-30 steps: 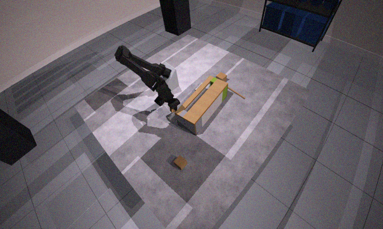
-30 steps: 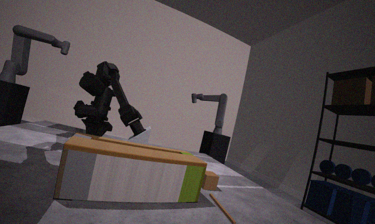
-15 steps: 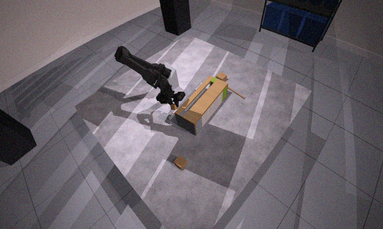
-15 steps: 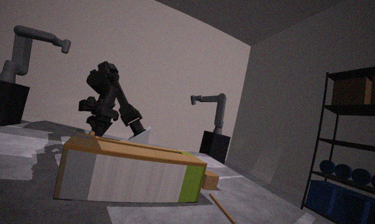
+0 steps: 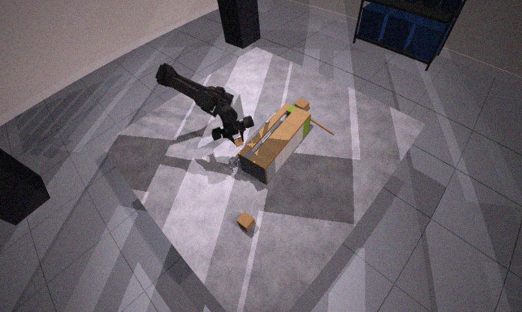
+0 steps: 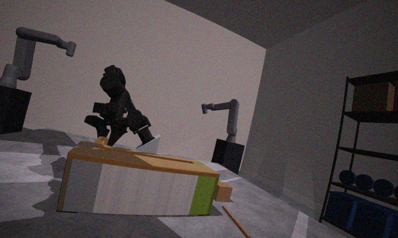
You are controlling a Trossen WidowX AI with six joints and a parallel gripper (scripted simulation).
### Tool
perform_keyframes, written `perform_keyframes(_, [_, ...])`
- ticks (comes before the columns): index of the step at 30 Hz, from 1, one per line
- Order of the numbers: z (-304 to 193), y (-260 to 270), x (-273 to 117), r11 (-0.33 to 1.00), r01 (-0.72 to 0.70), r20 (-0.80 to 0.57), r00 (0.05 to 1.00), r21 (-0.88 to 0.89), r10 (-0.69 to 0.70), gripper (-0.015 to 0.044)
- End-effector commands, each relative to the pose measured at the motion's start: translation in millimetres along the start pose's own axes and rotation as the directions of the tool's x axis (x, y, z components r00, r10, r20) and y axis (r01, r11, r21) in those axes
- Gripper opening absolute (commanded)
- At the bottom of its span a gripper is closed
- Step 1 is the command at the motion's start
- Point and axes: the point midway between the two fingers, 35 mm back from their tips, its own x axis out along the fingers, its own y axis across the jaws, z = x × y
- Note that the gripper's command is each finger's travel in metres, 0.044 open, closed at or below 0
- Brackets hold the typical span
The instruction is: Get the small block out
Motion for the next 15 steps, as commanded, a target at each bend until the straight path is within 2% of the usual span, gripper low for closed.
perform_keyframes(1, [-1.0, 0.9, -4.4, 0.984, 0.013, 0.008, 1.0, -0.18, -0.012, 0.0])
perform_keyframes(8, [-3.2, 3.5, -9.8, 0.892, 0.031, 0.017, 1.0, -0.45, -0.027, 0.0])
perform_keyframes(15, [-5.3, 5.8, -15.3, 0.728, 0.049, 0.028, 0.999, -0.684, -0.041, 0.0])
